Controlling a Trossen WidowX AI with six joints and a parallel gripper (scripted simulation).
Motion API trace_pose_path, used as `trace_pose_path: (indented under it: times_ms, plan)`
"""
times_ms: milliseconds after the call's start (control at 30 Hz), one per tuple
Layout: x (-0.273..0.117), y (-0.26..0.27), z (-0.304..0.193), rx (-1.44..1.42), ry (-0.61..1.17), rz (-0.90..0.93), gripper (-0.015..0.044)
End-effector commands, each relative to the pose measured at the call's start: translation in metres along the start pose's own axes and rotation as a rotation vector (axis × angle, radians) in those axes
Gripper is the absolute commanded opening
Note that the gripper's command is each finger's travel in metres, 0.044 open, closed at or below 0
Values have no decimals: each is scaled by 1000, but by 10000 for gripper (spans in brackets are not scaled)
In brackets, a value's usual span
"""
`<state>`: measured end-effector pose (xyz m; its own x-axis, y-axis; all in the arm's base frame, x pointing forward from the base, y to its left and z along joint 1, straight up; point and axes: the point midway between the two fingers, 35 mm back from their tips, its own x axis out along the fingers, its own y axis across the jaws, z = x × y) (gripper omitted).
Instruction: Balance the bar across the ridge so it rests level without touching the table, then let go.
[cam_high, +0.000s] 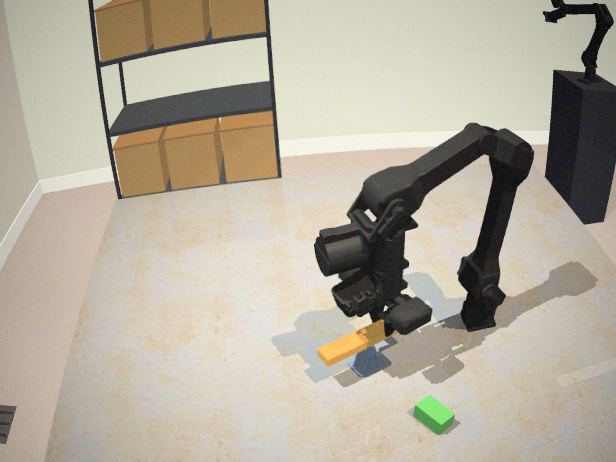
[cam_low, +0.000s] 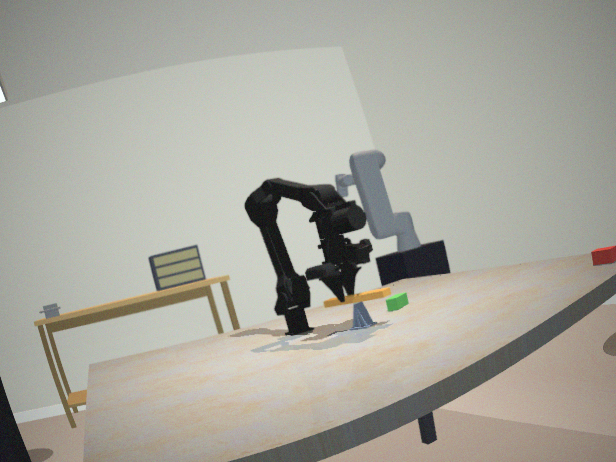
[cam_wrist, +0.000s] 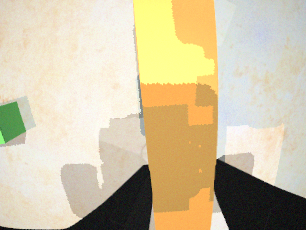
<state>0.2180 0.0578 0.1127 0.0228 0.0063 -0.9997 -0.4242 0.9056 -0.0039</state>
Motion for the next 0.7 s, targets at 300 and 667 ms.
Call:
trace_pose_path:
  times_ms: [300,667]
  plan:
    - [0,0,0,0,0,0,26]
    - [0,0,0,0,0,0,167]
